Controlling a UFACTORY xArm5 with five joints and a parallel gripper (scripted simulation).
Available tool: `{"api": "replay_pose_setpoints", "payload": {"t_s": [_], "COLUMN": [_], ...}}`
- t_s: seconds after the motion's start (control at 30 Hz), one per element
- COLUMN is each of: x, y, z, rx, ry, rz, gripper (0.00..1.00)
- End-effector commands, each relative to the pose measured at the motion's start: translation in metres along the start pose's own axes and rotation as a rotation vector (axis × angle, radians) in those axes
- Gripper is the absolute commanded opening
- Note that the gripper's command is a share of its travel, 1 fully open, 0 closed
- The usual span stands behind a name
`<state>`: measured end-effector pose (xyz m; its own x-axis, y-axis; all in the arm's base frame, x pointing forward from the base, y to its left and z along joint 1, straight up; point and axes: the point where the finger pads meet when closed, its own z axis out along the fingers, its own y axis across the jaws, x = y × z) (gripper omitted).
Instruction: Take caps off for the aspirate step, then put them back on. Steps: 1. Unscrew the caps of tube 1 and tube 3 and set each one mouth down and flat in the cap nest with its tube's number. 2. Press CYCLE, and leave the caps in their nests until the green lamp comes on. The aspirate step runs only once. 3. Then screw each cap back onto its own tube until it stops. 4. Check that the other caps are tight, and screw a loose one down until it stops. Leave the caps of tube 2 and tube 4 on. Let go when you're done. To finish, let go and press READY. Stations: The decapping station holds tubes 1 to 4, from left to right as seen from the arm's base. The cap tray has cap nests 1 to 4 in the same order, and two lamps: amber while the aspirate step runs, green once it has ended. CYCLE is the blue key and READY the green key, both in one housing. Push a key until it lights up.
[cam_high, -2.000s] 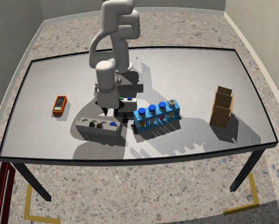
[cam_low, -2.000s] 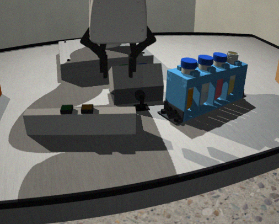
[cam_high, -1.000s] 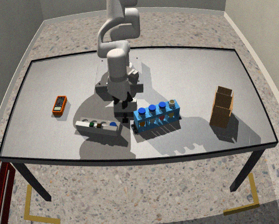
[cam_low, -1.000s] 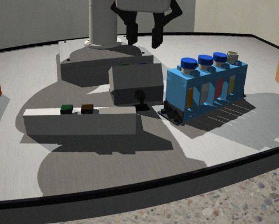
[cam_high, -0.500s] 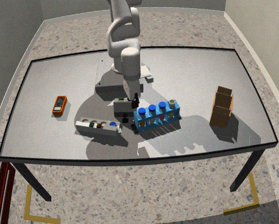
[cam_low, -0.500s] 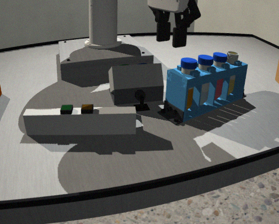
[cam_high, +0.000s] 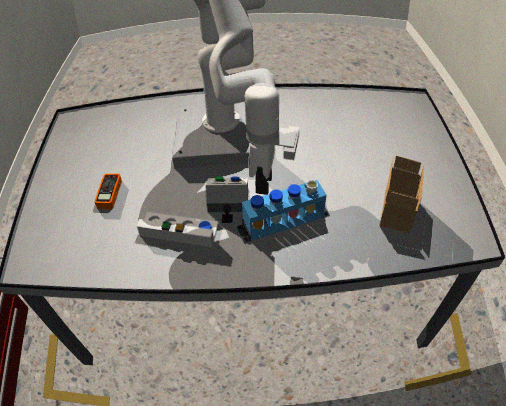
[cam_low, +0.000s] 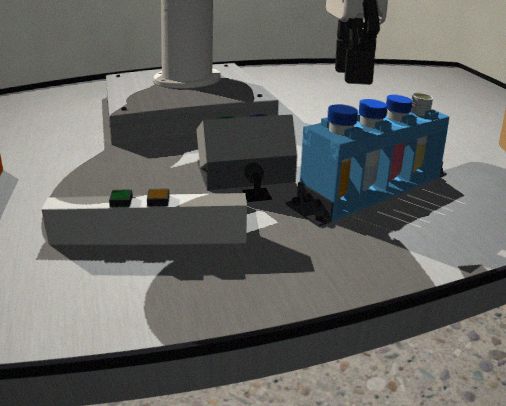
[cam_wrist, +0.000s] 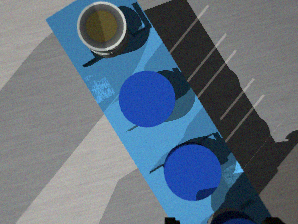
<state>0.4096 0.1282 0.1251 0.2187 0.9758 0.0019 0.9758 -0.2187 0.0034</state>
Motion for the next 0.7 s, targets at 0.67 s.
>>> {"api": "replay_pose_setpoints", "payload": {"t_s": [0.67], "x": [0.031], "y": [-0.007], "z": [0.023], "rx": [0.0], "ry": [0.001], "rz": [0.234], "gripper": [0.46]}}
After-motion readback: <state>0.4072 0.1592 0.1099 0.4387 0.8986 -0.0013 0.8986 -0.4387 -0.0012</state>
